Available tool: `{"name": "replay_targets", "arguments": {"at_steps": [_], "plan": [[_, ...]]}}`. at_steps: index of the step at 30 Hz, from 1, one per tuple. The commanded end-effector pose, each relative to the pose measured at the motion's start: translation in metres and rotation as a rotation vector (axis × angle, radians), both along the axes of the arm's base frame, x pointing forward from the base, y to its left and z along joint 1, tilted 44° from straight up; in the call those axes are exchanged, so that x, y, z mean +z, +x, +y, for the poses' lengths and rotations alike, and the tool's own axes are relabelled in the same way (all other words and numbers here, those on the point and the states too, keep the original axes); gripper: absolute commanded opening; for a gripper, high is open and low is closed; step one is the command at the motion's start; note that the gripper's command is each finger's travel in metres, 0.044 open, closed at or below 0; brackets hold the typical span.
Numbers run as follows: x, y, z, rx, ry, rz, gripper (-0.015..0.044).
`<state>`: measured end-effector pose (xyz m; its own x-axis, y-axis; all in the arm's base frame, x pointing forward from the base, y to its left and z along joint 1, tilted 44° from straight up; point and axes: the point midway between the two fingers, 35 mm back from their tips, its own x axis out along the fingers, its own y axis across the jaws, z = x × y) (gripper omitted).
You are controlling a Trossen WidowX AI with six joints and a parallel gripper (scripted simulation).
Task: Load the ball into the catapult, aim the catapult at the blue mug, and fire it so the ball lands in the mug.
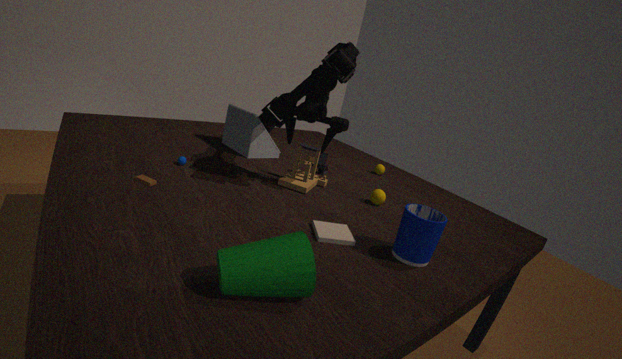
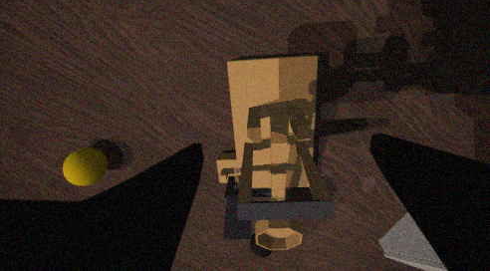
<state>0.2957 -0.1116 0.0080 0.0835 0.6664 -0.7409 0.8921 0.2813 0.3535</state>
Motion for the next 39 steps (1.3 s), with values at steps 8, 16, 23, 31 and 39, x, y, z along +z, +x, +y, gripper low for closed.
{"name": "replay_targets", "arguments": {"at_steps": [8,16,23,31,39], "plan": [[-0.020,0.001,0.022,0.005,0.016,0.012,0.0440],[-0.030,0.003,0.031,0.005,0.016,0.012,0.0440],[-0.038,0.004,0.039,0.005,0.016,0.012,0.0440],[-0.047,0.004,0.048,0.005,0.017,0.012,0.0440],[-0.054,0.004,0.055,0.005,0.018,0.012,0.0440]]}}
